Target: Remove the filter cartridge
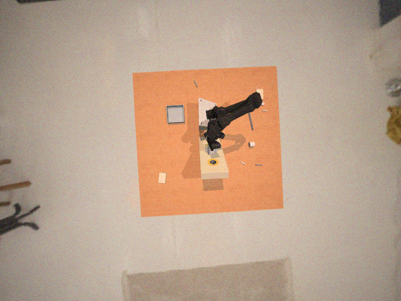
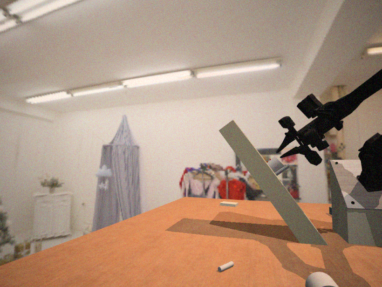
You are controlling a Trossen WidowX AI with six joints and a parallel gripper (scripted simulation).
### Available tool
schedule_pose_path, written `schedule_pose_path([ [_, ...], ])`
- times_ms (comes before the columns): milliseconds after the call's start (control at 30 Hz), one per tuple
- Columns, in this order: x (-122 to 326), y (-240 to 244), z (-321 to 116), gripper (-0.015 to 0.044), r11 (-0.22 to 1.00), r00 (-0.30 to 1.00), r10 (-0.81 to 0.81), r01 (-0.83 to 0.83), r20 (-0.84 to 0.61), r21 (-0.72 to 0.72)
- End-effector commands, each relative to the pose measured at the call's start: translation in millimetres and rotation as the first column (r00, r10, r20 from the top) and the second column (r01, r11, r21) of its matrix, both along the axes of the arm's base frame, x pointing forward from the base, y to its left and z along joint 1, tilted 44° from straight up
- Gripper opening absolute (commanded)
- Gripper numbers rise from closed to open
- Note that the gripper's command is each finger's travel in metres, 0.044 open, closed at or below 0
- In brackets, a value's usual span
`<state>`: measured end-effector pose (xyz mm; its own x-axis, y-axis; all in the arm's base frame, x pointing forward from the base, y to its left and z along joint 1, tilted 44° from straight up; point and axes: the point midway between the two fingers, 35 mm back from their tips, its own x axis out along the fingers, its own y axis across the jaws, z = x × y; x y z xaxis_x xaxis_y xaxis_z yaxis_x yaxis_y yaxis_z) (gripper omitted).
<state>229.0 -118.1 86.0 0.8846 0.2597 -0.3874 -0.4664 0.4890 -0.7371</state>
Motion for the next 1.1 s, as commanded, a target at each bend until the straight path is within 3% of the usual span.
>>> schedule_pose_path([
  [0,0.1,-0.4,0.1,0.0089,1.0,1.0,0.0,0.0,0.001,-0.001],
  [700,0.2,-0.3,-0.1,0.0089,1.0,1.0,0.002,-0.002,-0.004,0.0],
  [1067,5.7,-4.5,2.8,0.0089,0.976,0.949,0.219,-0.213,-0.226,0.049],
])
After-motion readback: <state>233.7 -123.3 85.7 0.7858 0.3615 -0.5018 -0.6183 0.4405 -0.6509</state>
